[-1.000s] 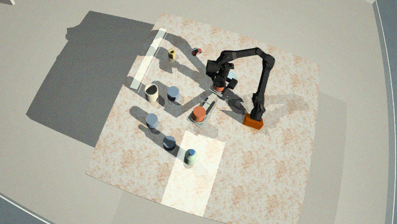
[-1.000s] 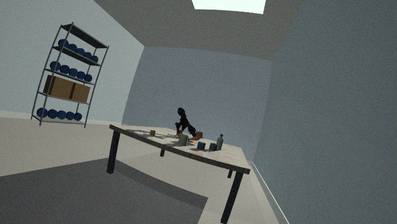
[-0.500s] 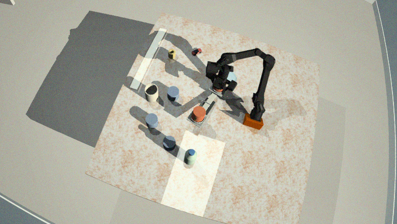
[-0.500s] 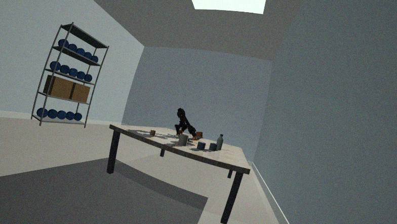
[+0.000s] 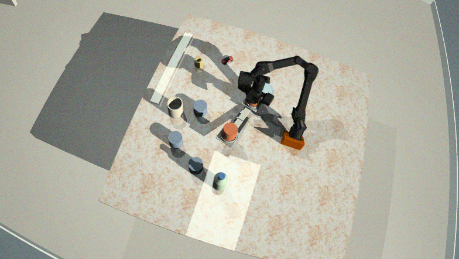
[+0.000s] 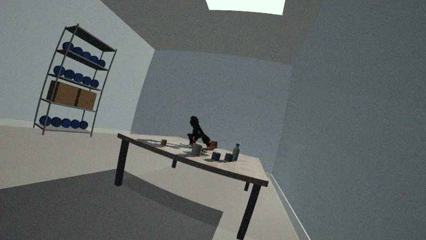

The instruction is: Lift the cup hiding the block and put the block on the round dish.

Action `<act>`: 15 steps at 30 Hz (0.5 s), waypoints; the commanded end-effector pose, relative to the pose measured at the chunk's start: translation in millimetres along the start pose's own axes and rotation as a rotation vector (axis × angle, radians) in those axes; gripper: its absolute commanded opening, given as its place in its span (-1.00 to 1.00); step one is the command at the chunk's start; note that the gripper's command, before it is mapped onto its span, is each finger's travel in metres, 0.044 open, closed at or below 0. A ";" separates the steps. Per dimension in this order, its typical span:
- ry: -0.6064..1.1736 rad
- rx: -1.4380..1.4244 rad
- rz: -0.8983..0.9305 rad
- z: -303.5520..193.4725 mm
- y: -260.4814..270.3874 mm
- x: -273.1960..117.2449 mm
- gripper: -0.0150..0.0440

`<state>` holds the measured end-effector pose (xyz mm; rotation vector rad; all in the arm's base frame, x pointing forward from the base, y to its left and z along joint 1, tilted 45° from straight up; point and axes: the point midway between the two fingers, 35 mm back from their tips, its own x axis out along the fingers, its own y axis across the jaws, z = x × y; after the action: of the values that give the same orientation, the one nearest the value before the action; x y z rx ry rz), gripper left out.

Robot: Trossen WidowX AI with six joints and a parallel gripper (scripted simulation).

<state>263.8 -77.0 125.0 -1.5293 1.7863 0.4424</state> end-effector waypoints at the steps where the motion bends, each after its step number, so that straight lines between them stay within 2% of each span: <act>1: 0.001 -0.004 -0.006 -0.4 -0.9 -1.8 0.08; 8: -0.009 -0.004 -0.019 0.2 -2.5 -10.5 -0.49; 15: -0.020 -0.003 -0.032 0.8 -3.8 -19.6 -0.49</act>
<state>265.5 -68.9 134.5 -1.5487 1.7661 0.4491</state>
